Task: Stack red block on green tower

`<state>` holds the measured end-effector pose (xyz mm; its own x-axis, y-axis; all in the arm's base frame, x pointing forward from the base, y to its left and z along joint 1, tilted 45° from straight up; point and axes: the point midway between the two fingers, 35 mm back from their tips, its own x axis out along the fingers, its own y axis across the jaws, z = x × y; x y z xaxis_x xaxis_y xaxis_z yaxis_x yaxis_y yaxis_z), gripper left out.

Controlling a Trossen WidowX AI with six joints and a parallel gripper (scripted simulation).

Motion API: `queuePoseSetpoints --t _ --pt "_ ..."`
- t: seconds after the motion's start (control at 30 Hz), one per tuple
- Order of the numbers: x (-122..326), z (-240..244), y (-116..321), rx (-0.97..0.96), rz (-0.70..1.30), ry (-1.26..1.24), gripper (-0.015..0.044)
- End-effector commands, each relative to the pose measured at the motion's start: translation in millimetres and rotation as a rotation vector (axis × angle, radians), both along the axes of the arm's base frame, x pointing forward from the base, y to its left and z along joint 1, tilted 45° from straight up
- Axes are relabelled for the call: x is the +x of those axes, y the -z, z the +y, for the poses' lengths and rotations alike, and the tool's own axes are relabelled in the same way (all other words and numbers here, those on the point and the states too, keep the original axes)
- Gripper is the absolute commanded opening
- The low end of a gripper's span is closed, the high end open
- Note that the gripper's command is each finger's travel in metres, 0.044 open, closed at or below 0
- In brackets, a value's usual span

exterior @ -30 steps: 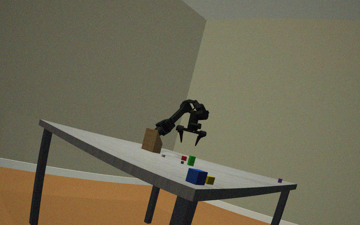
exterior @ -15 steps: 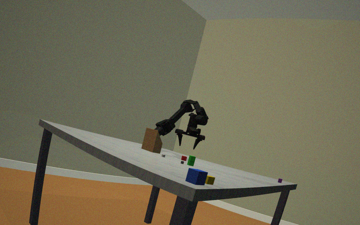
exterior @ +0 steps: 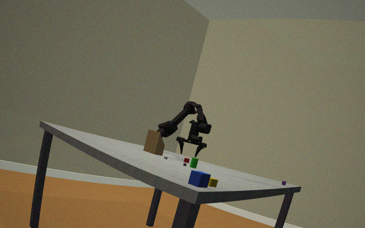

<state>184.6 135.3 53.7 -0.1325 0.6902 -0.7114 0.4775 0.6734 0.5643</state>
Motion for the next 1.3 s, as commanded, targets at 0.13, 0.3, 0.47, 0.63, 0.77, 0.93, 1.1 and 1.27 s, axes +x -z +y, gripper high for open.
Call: queuePoseSetpoints --t 0.13,0.3,0.47,0.63,0.77,0.93,1.1,1.27 --pt "-2.8 7.0 9.2 0.002 0.014 0.002 0.0440" --pt "-3.8 12.8 15.1 0.002 0.014 0.002 0.0440" --pt "-5.2 18.5 20.7 0.003 0.014 0.002 0.0440" --pt "-6.9 24.3 26.1 0.004 0.015 0.002 0.0440" --pt "-7.4 26.0 27.7 0.005 0.015 0.002 0.0440" --pt "-7.4 26.0 27.7 0.005 0.015 0.002 0.0440" --pt "-7.4 26.0 27.7 0.005 0.015 0.002 0.0440" --pt "-7.4 26.0 27.7 0.005 0.015 0.002 0.0440"
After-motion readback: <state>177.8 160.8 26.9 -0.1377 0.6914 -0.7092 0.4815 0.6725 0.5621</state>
